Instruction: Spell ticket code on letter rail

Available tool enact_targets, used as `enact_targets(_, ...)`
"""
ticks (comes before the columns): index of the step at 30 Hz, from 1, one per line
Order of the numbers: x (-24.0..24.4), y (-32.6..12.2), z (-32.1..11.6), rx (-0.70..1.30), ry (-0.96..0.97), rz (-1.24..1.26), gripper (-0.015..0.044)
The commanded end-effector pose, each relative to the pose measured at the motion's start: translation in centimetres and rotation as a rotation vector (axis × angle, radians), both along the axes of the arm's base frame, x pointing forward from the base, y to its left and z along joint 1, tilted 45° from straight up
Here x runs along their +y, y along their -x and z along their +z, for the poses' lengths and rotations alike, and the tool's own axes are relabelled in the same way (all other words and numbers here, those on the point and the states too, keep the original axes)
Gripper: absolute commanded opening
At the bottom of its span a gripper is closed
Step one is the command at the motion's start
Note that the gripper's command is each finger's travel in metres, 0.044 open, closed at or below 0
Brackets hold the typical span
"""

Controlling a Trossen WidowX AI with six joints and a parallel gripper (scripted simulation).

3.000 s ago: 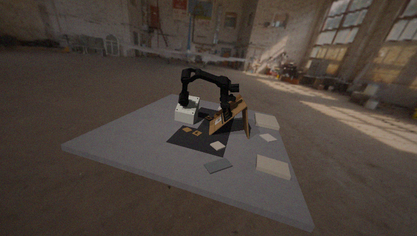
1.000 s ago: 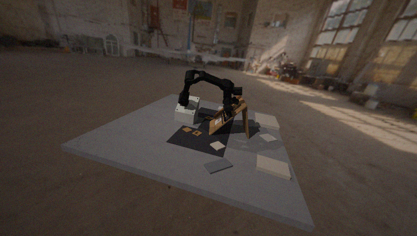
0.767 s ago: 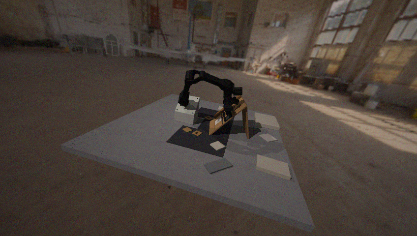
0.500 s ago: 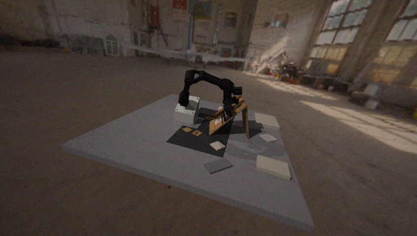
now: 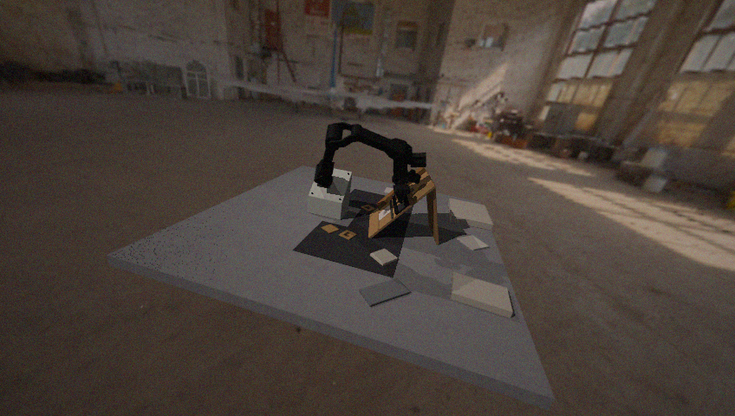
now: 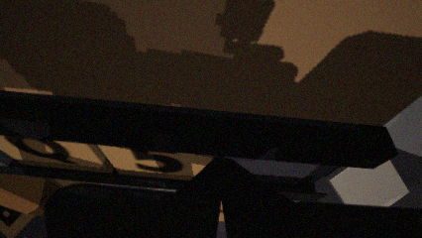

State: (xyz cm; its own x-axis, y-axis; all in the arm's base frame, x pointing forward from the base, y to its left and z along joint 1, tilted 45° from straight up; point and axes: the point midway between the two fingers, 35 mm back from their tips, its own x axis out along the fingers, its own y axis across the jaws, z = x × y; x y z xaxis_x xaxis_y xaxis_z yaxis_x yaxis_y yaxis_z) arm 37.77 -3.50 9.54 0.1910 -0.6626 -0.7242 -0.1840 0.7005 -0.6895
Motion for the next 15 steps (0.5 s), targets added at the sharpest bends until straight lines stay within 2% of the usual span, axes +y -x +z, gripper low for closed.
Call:
enact_targets(1, 0.07, 0.13, -0.28, 0.000, 0.001, -0.004, 0.0000)
enact_targets(15, 0.43, 0.15, -0.60, 0.000, 0.001, -0.004, 0.0000)
